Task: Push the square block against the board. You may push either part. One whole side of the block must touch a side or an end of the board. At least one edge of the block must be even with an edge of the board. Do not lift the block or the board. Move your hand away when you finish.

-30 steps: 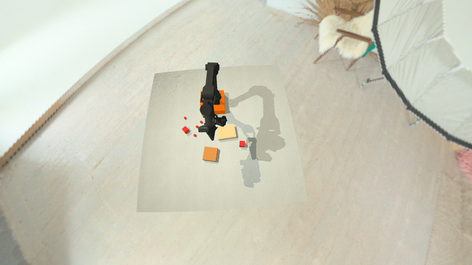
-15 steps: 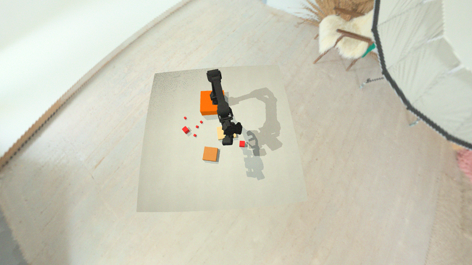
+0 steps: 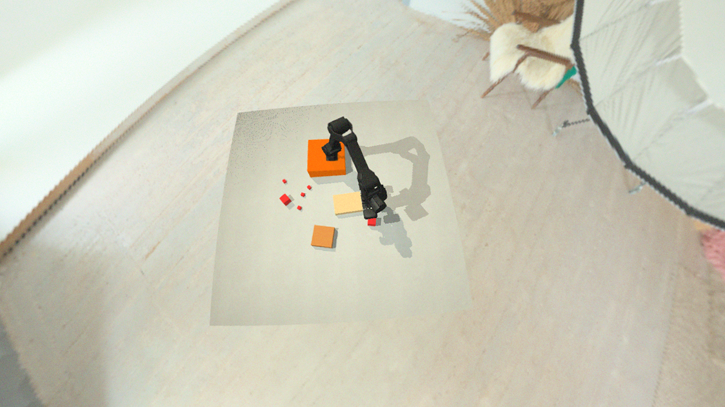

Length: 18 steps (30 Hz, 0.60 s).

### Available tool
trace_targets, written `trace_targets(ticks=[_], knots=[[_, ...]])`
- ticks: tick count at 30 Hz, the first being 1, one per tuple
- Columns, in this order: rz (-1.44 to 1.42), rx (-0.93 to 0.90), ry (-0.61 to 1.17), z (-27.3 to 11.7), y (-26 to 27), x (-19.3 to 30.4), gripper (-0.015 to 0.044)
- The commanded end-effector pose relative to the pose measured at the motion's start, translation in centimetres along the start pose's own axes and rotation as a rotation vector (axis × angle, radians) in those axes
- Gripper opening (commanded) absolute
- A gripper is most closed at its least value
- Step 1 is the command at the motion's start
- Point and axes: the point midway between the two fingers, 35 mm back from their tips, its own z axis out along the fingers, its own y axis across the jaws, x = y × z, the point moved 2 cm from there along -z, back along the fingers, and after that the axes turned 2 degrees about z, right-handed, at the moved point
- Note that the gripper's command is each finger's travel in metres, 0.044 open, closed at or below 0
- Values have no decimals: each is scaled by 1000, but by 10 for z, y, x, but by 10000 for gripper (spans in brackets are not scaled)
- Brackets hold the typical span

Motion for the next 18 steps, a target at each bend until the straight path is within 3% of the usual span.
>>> trace_targets(ticks=[1, 3, 7, 18], knots=[[-9, -35, 25, 8, 8, -2, 0], [-9, -35, 25, 11, 8, -2, 0], [-8, -35, 25, 60, 10, -1, 0], [-8, -35, 26, 63, 9, 5, 0]])
